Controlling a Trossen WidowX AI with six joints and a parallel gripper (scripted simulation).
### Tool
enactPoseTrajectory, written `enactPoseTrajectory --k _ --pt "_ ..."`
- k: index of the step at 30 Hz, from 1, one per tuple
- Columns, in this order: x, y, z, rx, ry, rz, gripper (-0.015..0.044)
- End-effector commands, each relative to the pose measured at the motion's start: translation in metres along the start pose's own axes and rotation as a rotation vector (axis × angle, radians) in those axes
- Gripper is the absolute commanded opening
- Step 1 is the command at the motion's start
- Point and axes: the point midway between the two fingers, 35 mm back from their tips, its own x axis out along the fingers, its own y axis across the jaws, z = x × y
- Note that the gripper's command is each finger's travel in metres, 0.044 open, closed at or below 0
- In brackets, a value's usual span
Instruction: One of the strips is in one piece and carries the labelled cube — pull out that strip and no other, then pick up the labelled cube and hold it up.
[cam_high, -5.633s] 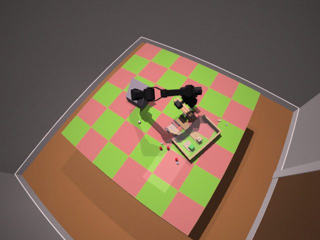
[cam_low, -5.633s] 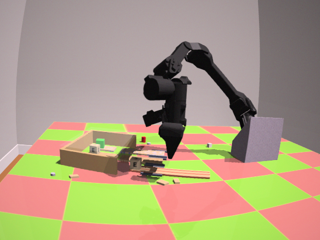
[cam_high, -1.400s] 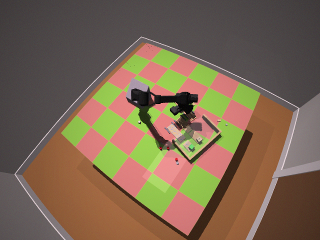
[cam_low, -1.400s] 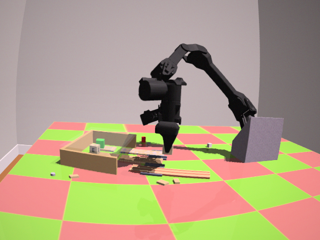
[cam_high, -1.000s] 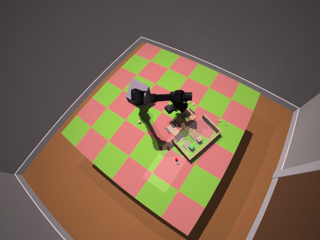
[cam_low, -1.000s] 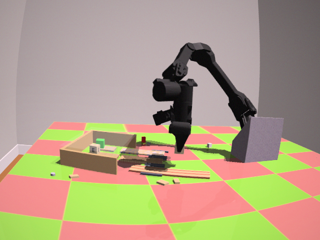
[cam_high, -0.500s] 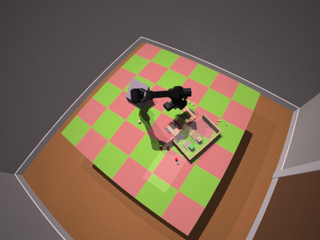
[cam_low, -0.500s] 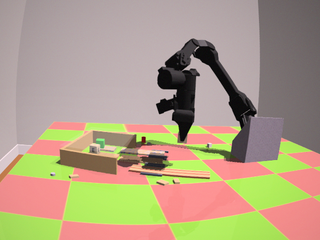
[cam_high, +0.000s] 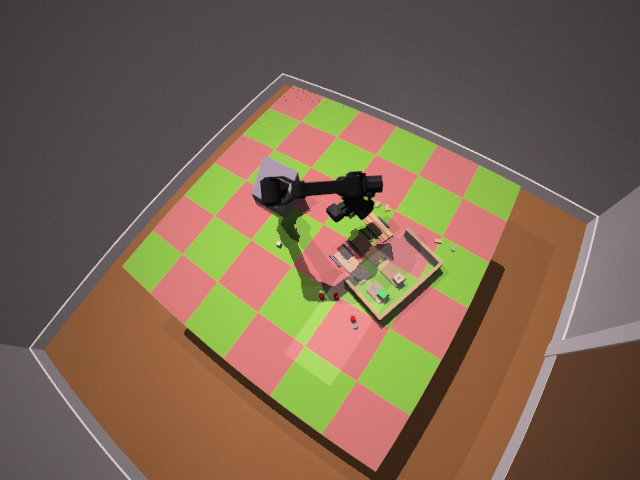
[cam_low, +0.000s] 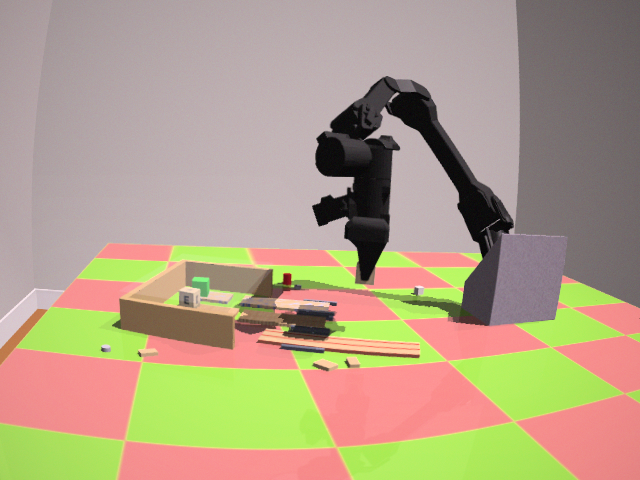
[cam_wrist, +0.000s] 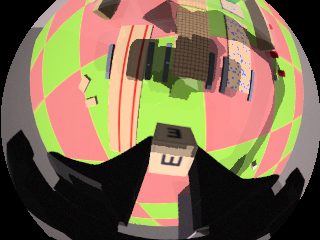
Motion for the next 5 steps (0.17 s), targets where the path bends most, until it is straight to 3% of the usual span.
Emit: enactPoseTrajectory --k 1,5 --pt "-0.001 0.0002 -0.0003 0.004 0.003 0.004 0.0" --pt "-0.001 0.0002 -0.0003 0.004 0.003 0.004 0.0"
